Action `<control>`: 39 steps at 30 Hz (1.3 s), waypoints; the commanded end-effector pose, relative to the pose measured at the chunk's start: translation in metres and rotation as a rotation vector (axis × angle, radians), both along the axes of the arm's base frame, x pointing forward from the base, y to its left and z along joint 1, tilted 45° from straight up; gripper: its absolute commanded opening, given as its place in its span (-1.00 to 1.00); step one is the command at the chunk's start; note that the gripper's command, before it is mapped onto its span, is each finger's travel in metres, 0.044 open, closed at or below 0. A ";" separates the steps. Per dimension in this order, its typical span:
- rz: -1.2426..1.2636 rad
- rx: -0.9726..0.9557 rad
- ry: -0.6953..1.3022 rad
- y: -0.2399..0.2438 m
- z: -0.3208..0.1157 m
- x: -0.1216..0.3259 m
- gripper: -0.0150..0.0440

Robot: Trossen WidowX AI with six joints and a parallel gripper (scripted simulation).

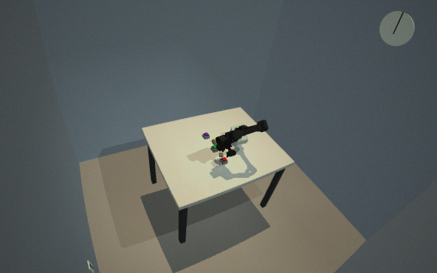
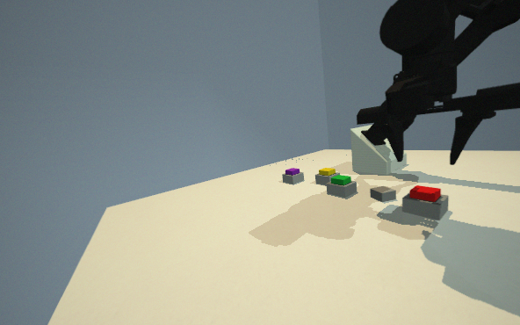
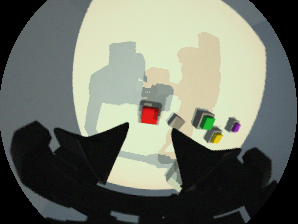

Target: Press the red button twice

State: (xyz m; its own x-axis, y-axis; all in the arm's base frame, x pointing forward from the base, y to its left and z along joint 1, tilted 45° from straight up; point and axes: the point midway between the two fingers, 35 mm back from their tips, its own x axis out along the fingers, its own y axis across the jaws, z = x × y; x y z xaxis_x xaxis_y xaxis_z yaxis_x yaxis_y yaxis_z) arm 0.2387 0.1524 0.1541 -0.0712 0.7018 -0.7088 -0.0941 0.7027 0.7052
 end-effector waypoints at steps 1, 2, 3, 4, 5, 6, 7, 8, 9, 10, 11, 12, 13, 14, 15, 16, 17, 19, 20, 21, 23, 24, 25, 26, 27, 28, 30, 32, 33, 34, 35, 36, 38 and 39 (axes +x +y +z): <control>0.000 0.006 0.004 0.015 -0.014 -0.004 0.06; 0.000 0.006 0.004 0.015 -0.014 -0.004 -0.03; 0.000 0.006 0.004 0.015 -0.014 -0.004 -0.11; 0.000 0.006 0.004 0.015 -0.014 -0.004 -0.20; 0.000 0.006 0.004 0.015 -0.014 -0.004 -0.29; 0.000 0.006 0.004 0.015 -0.014 -0.004 -0.38; 0.000 0.006 0.004 0.015 -0.014 -0.004 -0.42; 0.000 0.006 0.004 0.015 -0.014 -0.004 -0.42; 0.000 0.006 0.004 0.015 -0.014 -0.004 -0.42; 0.000 0.006 0.004 0.015 -0.014 -0.004 -0.42; 0.000 0.006 0.004 0.015 -0.014 -0.004 -0.42; 0.000 0.006 0.004 0.015 -0.014 -0.004 -0.42; 0.000 0.006 0.004 0.015 -0.014 -0.004 -0.42; 0.000 0.006 0.004 0.015 -0.014 -0.004 -0.42; 0.000 0.006 0.004 0.015 -0.014 -0.004 -0.42; 0.000 0.006 0.004 0.015 -0.014 -0.004 -0.42; 0.000 0.006 0.004 0.015 -0.014 -0.004 -0.42; 0.000 0.006 0.004 0.015 -0.014 -0.004 -0.42; 0.000 0.006 0.004 0.016 -0.015 -0.004 -0.42; 0.000 0.006 0.004 0.017 -0.016 -0.004 -0.42; 0.000 0.006 0.004 0.019 -0.018 -0.004 -0.42; 0.000 0.006 0.004 0.020 -0.019 -0.004 -0.42; 0.000 0.006 0.004 0.021 -0.020 -0.004 -0.42; 0.000 0.006 0.004 0.022 -0.021 -0.004 -0.42; 0.000 0.006 0.004 0.024 -0.022 -0.004 -0.42; 0.000 0.006 0.004 0.025 -0.024 -0.004 -0.42; 0.000 0.006 0.004 0.027 -0.026 -0.004 -0.42; 0.000 0.006 0.004 0.029 -0.028 -0.005 -0.42; 0.000 0.006 0.004 0.030 -0.029 -0.005 -0.42; 0.000 0.007 0.004 0.032 -0.030 -0.005 -0.42; 0.000 0.007 0.004 0.033 -0.031 -0.005 -0.42; 0.000 0.007 0.004 0.034 -0.032 -0.005 -0.42; 0.000 0.007 0.004 0.036 -0.035 -0.006 -0.42; 0.000 0.008 0.004 0.037 -0.036 -0.006 -0.42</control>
State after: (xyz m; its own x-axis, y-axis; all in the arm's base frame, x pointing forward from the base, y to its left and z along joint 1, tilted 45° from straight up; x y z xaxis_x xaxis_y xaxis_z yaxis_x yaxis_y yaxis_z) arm 0.2331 0.1858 0.1253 -0.0713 0.7120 -0.6986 -0.0982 0.6919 0.7152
